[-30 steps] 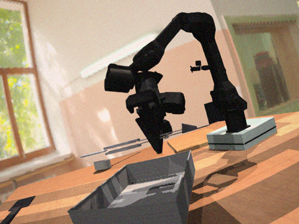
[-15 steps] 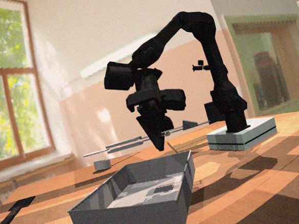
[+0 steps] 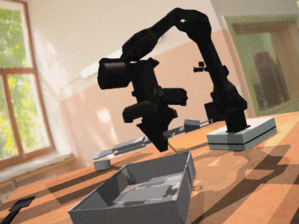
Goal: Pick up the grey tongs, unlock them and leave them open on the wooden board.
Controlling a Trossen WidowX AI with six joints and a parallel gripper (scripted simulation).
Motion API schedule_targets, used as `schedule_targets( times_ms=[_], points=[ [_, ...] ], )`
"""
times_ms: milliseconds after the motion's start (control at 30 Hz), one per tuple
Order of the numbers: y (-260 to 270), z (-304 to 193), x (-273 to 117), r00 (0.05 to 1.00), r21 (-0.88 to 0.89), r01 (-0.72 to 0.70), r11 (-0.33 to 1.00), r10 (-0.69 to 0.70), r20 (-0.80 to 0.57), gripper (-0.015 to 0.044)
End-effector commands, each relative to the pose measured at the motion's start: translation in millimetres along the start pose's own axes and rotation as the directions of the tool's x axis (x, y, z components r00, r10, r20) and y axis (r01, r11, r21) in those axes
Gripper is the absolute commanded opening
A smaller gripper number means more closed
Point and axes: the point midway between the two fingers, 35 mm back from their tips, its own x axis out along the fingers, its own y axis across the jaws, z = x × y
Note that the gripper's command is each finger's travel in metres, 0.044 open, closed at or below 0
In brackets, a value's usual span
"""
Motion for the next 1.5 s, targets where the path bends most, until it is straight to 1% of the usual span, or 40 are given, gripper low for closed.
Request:
schedule_targets(
  times_ms=[0,133,500,600,767,900,1067,1267,1467],
  points=[
    [-1,2,-2,0.994,0.049,-0.104,0.993,0.106,-0.035,-0.0150],
    [-1,3,-4,0.985,0.074,-0.157,0.985,0.161,-0.054,-0.0150],
    [1,2,-3,0.987,0.091,-0.152,0.984,0.156,-0.047,-0.0150],
    [4,-3,-3,0.987,0.175,-0.145,0.974,0.156,-0.048,-0.0150],
    [11,-15,-6,0.987,0.381,-0.124,0.916,0.155,-0.051,-0.0150],
    [17,-24,-7,0.986,0.534,-0.103,0.839,0.155,-0.054,-0.0150],
    [23,-35,-10,0.987,0.701,-0.067,0.710,0.150,-0.057,-0.0150],
    [33,-48,-12,0.987,0.859,-0.026,0.511,0.152,-0.060,-0.0150],
    [45,-62,-16,0.985,0.957,0.016,0.289,0.157,-0.064,-0.0150]
  ],
)
